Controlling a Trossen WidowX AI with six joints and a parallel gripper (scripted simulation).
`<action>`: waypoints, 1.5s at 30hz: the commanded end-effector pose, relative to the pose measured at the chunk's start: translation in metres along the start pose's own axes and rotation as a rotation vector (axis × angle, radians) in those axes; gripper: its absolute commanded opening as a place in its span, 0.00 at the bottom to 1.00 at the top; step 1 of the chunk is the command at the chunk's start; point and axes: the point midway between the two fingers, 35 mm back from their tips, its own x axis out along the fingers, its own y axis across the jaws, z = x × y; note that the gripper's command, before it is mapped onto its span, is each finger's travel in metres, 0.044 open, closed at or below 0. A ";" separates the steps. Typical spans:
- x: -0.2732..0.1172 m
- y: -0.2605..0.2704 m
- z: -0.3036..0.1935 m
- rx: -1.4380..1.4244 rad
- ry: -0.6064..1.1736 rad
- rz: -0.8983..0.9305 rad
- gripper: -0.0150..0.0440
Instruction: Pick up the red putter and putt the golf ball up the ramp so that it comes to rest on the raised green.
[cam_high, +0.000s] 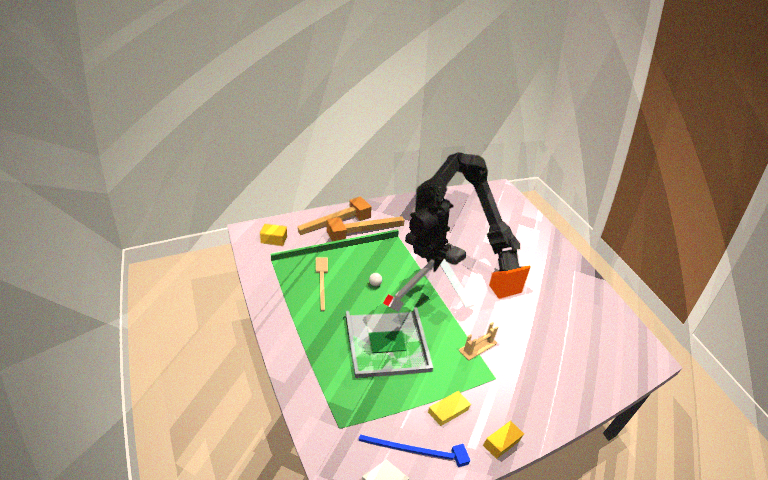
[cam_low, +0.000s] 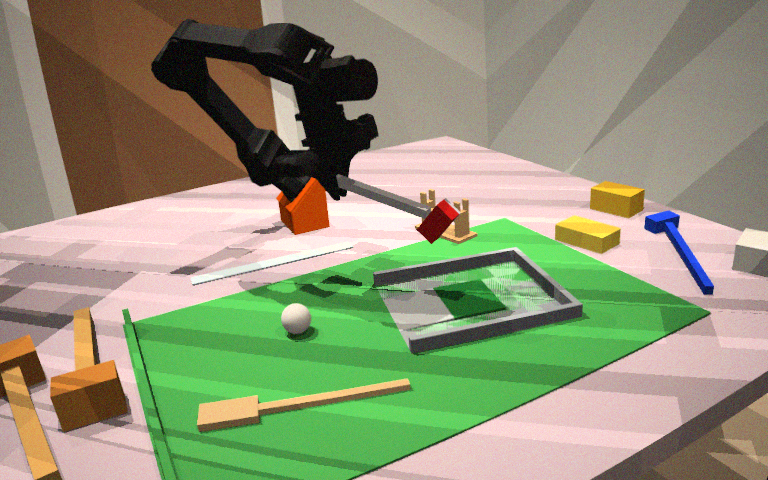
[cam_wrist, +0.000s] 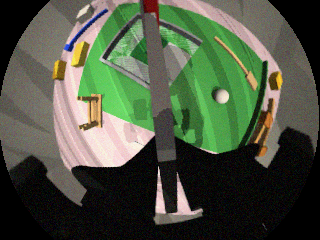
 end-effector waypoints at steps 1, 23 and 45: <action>-0.005 -0.021 -0.017 0.114 -0.002 -0.021 0.25; -0.011 -0.101 -0.117 0.694 0.039 -0.136 0.25; 0.038 -0.107 -0.121 0.695 0.038 -0.137 0.25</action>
